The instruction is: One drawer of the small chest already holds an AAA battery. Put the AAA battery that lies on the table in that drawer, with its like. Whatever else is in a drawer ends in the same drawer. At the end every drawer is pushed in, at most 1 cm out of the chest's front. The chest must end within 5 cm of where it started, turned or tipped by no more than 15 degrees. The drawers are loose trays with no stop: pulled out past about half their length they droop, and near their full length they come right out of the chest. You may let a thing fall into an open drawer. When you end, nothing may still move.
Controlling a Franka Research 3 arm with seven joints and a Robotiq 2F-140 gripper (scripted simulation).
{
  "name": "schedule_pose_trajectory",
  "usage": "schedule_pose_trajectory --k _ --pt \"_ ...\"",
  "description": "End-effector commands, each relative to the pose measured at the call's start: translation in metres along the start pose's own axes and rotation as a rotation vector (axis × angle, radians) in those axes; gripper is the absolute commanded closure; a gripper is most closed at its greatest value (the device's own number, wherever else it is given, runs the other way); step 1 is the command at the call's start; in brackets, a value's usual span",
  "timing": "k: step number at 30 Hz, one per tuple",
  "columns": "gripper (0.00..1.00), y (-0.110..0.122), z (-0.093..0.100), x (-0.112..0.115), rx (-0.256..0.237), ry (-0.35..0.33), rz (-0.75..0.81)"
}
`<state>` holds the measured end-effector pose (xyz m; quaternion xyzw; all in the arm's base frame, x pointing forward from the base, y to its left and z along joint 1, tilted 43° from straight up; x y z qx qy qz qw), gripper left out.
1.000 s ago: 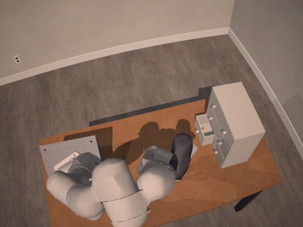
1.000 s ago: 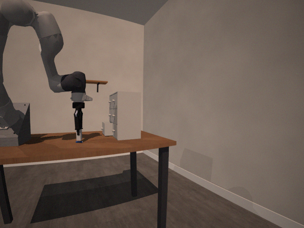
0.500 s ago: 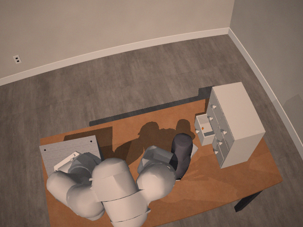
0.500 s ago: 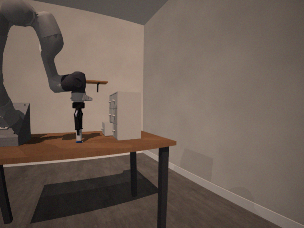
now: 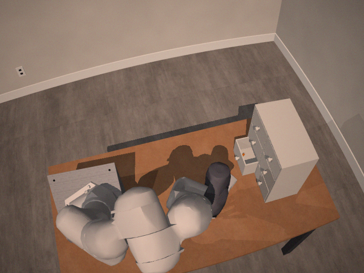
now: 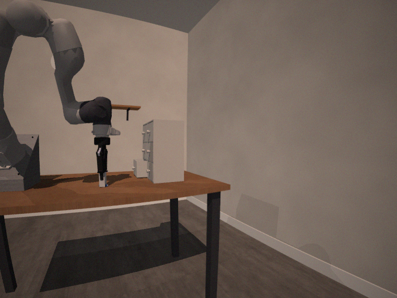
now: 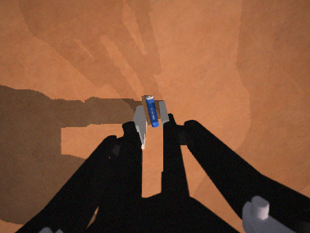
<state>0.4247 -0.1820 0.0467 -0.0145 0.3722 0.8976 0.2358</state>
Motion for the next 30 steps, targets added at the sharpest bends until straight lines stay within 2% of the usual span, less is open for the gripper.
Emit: schedule_pose_trajectory --k 1,21,22,30 --pt "0.85 -0.0010 -0.0011 -0.0019 -0.007 0.006 -0.008" --pt "0.85 -0.0010 -0.0011 -0.0019 -0.007 0.006 -0.008" --pt "0.97 -0.0010 -0.0011 -0.0019 -0.007 0.006 -0.008" --pt "0.97 -0.0010 -0.0011 -0.0019 -0.007 0.006 -0.008"
Point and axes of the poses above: the point where the finger pads meet when closed, its own z axis back along the fingers, its own y axis across the jaws, x = y × z, the point moved 9 cm from there along z, back along the fingers, and after that the axes turned 5 degrees about -z, right-handed, at the moved point
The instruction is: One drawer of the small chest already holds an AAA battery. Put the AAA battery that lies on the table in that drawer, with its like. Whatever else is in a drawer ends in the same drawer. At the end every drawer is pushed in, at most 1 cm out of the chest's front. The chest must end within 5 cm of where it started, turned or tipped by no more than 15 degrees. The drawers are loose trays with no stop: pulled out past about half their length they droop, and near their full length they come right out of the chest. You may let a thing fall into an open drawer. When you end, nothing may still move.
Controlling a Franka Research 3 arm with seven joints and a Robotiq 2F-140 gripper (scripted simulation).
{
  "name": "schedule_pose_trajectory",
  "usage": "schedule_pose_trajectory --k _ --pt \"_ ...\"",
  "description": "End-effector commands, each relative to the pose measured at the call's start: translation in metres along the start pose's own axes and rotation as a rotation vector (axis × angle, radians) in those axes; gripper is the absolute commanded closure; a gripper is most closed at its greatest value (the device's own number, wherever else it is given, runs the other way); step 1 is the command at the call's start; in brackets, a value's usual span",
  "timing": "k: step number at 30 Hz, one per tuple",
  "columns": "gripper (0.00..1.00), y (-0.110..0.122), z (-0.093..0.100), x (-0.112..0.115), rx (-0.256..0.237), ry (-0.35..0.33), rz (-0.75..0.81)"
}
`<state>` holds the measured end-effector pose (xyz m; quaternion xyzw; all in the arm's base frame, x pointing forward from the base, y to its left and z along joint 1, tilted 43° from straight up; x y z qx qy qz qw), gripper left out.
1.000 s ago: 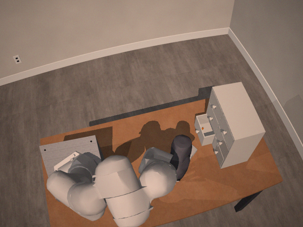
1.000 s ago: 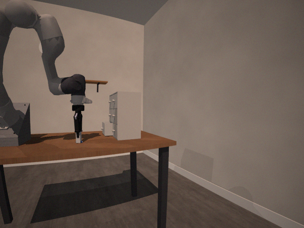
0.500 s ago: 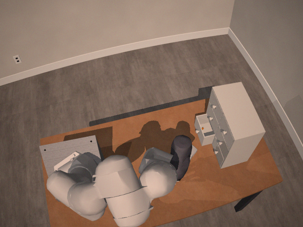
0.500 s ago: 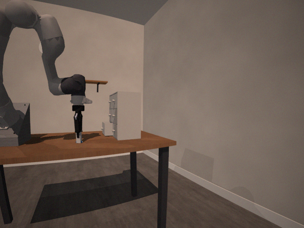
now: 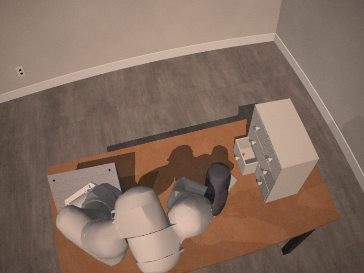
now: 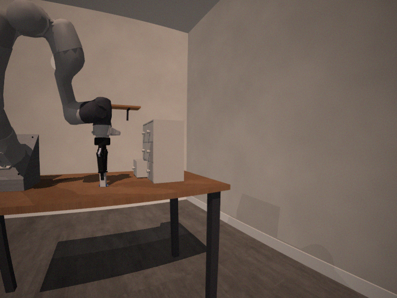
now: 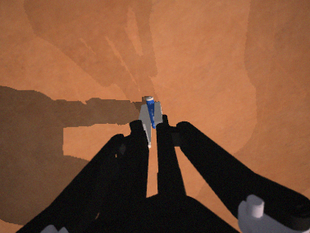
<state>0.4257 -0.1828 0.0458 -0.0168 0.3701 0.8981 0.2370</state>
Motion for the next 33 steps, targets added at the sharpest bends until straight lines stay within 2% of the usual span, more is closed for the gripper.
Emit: schedule_pose_trajectory --k 1,12,15,17,25,27,33 --pt "0.97 -0.001 0.000 -0.001 -0.001 0.003 -0.005" --pt "0.97 -0.001 0.000 -0.001 -0.001 0.003 -0.005" --pt "0.97 -0.001 0.011 -0.001 -0.001 0.003 -0.005" --pt "0.97 -0.001 0.011 -0.001 -0.001 0.003 -0.005" --pt "0.97 0.000 0.093 -0.001 -0.001 0.003 -0.005" --pt "0.97 0.000 0.100 -0.001 -0.001 0.003 -0.005" --pt "0.97 0.000 0.100 -0.001 -0.001 0.003 -0.005"
Point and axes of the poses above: the point where the finger pads meet when closed, its own z axis back along the fingers, its own y axis across the jaws, x = y × z, the point moved 9 cm from there along z, back along the fingers, and after that the axes turned 5 degrees about -z, right-handed, at the moved point
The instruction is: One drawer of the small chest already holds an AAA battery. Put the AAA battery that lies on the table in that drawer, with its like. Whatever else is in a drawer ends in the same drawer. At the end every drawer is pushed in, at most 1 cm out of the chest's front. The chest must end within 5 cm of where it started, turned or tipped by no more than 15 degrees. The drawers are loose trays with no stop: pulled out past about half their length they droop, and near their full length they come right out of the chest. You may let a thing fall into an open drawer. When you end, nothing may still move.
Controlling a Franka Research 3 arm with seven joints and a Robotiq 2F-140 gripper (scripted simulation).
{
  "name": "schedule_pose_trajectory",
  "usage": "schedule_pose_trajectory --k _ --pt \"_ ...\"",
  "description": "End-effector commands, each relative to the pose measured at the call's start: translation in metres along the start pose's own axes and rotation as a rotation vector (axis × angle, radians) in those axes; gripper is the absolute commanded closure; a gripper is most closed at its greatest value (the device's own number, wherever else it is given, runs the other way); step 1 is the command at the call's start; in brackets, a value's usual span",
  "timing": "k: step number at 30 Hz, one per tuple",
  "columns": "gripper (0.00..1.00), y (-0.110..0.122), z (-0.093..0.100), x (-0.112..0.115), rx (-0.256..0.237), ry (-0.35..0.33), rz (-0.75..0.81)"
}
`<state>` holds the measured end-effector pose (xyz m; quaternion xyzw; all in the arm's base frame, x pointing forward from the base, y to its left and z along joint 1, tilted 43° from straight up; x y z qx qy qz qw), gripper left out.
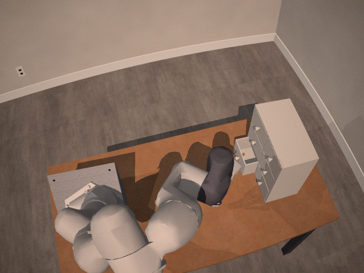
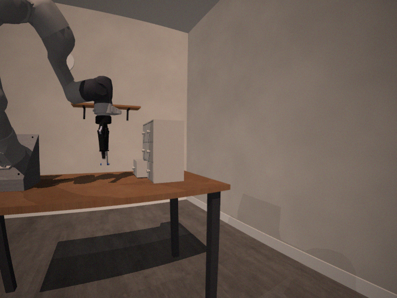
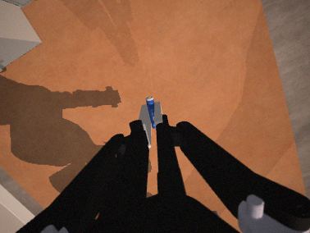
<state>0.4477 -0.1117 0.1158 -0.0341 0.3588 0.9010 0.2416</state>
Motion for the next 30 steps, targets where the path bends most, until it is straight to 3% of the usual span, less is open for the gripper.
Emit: schedule_pose_trajectory --k 1,10,15,18,19,22,23,27,28,30 --pt "0.97 0.007 -0.002 0.004 0.029 -0.019 0.016" --pt "0.97 0.006 -0.002 0.004 0.029 -0.019 0.001" --pt "0.97 -0.007 -0.002 0.004 0.035 -0.028 -0.202" --pt "0.97 -0.007 -0.002 0.004 0.035 -0.028 -0.202" --pt "0.97 -0.012 -0.002 0.005 0.038 -0.031 -0.281" --pt "0.97 -0.012 -0.002 0.005 0.038 -0.031 -0.281" --pt "0.97 -0.019 -0.003 0.005 0.041 -0.034 -0.373" --pt "0.97 -0.019 -0.003 0.005 0.041 -0.034 -0.373" --pt "0.97 -0.026 -0.003 0.005 0.046 -0.036 -0.481" --pt "0.97 -0.026 -0.003 0.005 0.046 -0.036 -0.481"
Point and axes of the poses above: the point where the finger pads meet when closed, its own z axis back along the fingers, its own y axis across the jaws, x = y × z, the point moved 9 cm from there along z, back along the fingers, and after that the axes turned 5 degrees about -z, right-handed, at the moved point
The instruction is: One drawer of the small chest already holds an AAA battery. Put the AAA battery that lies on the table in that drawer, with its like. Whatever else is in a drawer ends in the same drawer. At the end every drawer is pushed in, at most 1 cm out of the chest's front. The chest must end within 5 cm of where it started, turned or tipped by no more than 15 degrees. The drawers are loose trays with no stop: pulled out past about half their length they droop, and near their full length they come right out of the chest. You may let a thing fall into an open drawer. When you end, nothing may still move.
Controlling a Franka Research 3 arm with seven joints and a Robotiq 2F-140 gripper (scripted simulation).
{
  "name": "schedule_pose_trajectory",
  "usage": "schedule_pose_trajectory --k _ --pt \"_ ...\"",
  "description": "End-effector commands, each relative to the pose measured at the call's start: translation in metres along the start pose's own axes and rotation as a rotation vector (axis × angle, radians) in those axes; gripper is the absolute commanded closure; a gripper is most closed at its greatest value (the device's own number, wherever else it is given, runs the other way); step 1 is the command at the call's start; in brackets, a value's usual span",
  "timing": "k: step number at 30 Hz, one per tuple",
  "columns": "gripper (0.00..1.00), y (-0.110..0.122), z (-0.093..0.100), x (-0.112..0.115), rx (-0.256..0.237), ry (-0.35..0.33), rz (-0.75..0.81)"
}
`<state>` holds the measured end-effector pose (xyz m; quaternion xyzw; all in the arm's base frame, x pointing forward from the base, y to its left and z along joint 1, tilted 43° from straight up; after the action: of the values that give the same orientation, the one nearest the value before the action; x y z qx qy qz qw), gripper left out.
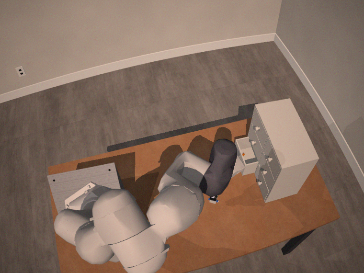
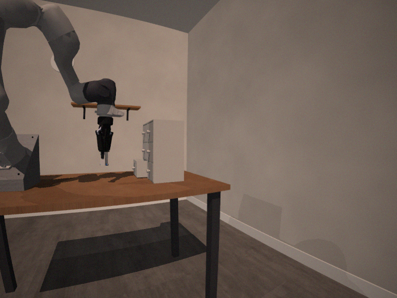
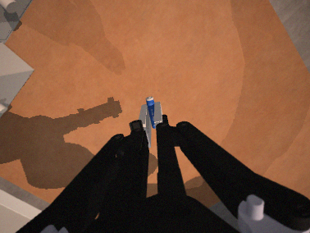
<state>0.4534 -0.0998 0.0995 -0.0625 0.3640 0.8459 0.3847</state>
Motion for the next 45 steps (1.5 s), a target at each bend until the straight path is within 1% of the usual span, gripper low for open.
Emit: schedule_pose_trajectory --k 1,5,6,10,11,17,18,24,25,26,31,32,33,39,40,44,45 --pt "0.97 -0.005 0.001 0.003 -0.004 0.005 -0.175" --pt "0.97 -0.005 0.001 0.003 -0.004 0.005 -0.175" --pt "0.97 -0.012 0.001 0.006 -0.001 0.001 -0.297" --pt "0.97 -0.012 0.001 0.006 -0.001 0.001 -0.297" --pt "0.97 -0.021 0.001 0.009 0.003 -0.002 -0.435" --pt "0.97 -0.021 0.001 0.009 0.003 -0.002 -0.435" --pt "0.97 -0.031 0.001 0.013 0.007 -0.005 -0.582" --pt "0.97 -0.031 0.001 0.013 0.006 -0.005 -0.589" --pt "0.97 -0.041 0.001 0.017 0.010 -0.006 -0.732" --pt "0.97 -0.041 0.001 0.017 0.010 -0.006 -0.757" --pt "0.97 -0.041 0.001 0.017 0.010 -0.006 -0.757" --pt "0.97 -0.052 0.001 0.021 0.014 -0.006 -0.893" --pt "0.97 -0.052 0.001 0.021 0.013 -0.006 -0.921" --pt "0.97 -0.052 0.001 0.021 0.013 -0.006 -0.921" --pt "0.97 -0.062 0.001 0.025 0.015 -0.005 -1.071" --pt "0.97 -0.062 0.001 0.025 0.015 -0.005 -1.082" --pt "0.97 -0.072 0.001 0.029 0.016 -0.003 -1.198"
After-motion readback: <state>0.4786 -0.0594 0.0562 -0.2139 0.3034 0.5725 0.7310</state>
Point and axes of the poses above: the point where the finger pads meet when closed, its own z axis back along the fingers, its own y axis across the jaws, x = y × z, the point moved 9 cm from there along z, back along the fingers, and after that the axes turned 5 degrees about -z, right-handed, at the moved point
